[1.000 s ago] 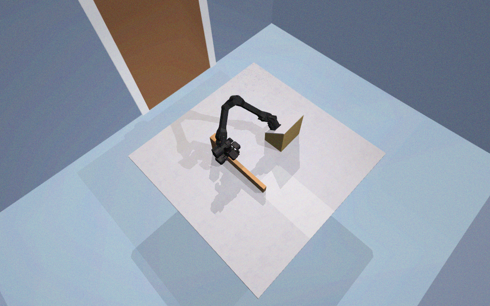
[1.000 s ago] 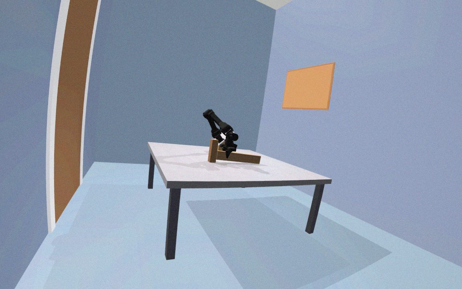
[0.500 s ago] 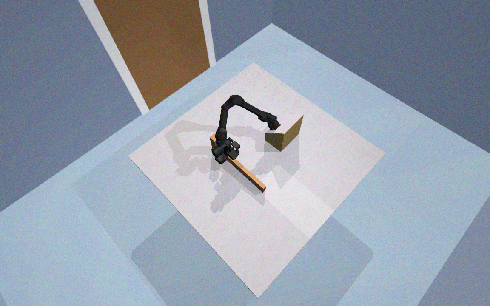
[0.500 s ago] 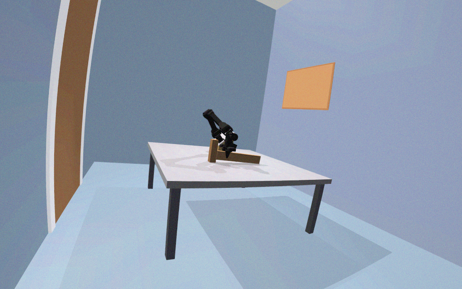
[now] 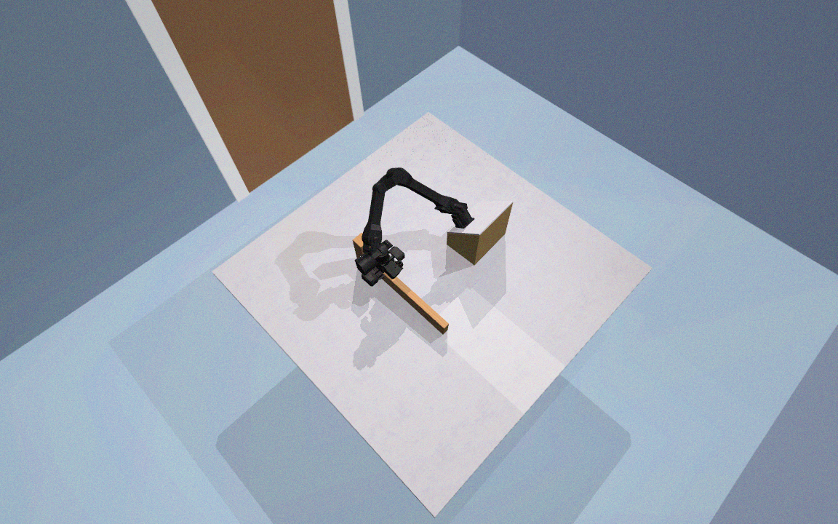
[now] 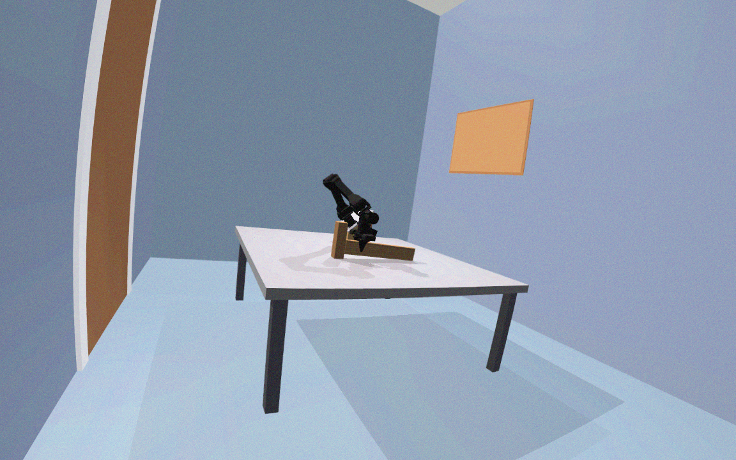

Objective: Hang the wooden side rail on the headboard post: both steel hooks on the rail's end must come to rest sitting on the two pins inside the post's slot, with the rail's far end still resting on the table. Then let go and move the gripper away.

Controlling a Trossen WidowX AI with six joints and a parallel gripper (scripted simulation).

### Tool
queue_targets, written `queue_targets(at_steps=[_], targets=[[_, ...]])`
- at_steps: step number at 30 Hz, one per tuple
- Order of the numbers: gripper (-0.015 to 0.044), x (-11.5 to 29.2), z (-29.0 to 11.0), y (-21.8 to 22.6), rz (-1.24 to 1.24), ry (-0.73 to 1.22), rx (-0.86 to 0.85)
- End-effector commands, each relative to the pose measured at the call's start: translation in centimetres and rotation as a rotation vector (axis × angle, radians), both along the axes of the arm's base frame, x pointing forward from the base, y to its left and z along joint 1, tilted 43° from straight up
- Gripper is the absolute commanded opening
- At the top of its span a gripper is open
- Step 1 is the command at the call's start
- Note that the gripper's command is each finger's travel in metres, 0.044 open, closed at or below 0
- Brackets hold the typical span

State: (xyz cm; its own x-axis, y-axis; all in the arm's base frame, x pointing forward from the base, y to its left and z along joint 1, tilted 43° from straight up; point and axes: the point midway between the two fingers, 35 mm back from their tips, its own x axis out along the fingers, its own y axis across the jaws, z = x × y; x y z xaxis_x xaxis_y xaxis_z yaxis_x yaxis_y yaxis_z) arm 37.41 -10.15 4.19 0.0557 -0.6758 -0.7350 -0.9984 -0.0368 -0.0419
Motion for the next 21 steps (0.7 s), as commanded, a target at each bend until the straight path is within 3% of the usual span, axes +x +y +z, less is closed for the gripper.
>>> queue_targets(at_steps=[1, 21], targets=[[0.0, 0.35, 0.43, 0.23, 0.01, -0.008, 0.0], [0.0, 0.36, 0.55, 0.03, 0.01, -0.008, 0.0]])
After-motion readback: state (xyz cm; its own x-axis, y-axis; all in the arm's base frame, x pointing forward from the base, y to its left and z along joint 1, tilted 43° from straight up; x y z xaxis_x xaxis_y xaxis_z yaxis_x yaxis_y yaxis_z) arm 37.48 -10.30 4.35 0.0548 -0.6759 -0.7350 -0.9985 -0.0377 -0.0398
